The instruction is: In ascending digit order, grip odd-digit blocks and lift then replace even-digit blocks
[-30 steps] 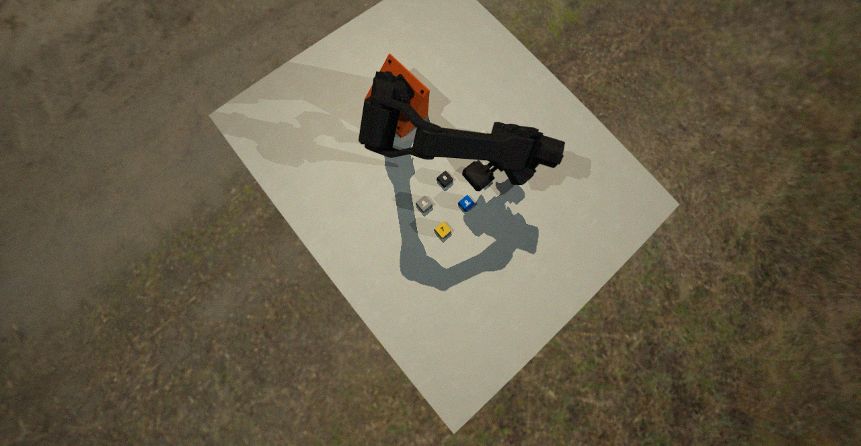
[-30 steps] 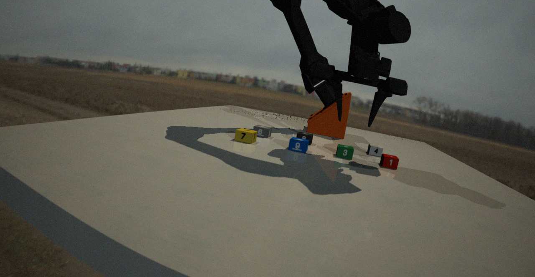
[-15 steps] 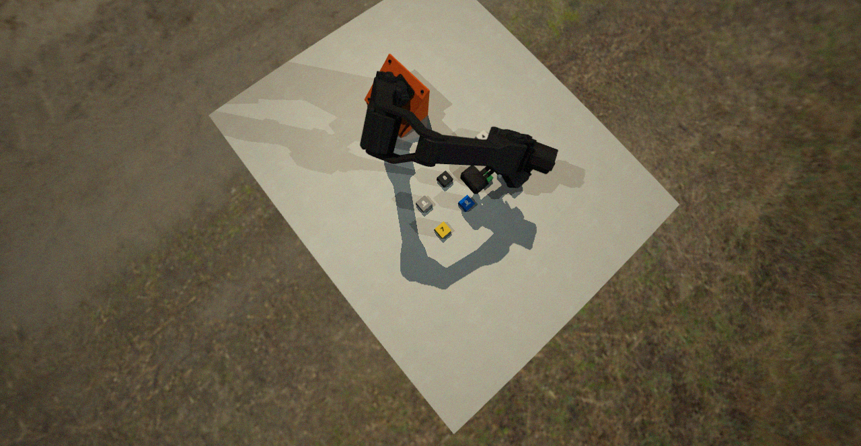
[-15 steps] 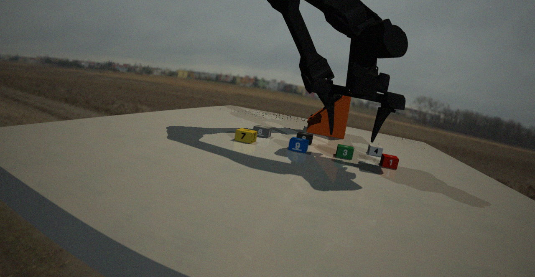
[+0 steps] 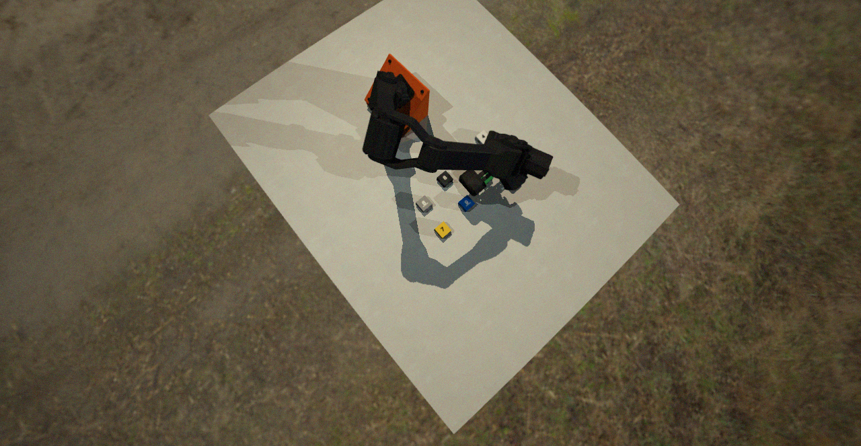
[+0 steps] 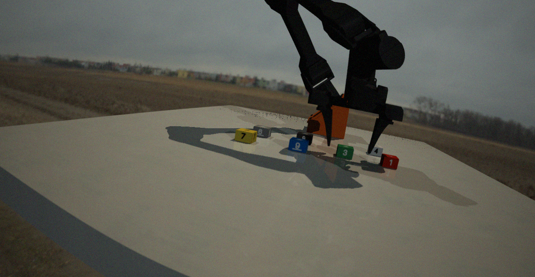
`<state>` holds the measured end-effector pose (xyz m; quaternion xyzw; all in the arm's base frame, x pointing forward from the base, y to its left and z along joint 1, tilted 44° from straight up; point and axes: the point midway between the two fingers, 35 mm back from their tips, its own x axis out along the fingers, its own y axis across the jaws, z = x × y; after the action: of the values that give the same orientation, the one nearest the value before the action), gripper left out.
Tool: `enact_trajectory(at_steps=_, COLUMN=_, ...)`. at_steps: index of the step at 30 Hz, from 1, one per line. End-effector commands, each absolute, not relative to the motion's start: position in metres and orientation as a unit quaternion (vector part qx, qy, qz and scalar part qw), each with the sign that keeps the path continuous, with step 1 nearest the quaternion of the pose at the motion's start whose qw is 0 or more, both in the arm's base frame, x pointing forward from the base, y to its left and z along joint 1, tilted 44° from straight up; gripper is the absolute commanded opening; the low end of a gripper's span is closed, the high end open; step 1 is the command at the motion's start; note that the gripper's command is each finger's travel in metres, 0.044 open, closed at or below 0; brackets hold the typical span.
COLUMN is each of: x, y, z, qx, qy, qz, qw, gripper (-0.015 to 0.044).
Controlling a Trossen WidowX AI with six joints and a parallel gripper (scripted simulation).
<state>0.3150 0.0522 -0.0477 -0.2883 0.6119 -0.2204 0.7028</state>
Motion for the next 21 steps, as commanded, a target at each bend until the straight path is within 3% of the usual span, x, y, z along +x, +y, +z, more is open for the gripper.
enact_trajectory(at_steps=1, x=0.312, y=0.0472, z=-0.0519, qx=-0.294, qy=0.616, qz=-0.221, qw=0.697, gripper=0.0374)
enact_trajectory(at_steps=11, x=0.312, y=0.0472, z=-0.0519, qx=-0.294, qy=0.616, qz=-0.221, qw=0.697, gripper=0.012)
enact_trajectory(at_steps=21, x=0.312, y=0.0472, z=-0.0519, qx=-0.294, qy=0.616, qz=-0.221, qw=0.697, gripper=0.012)
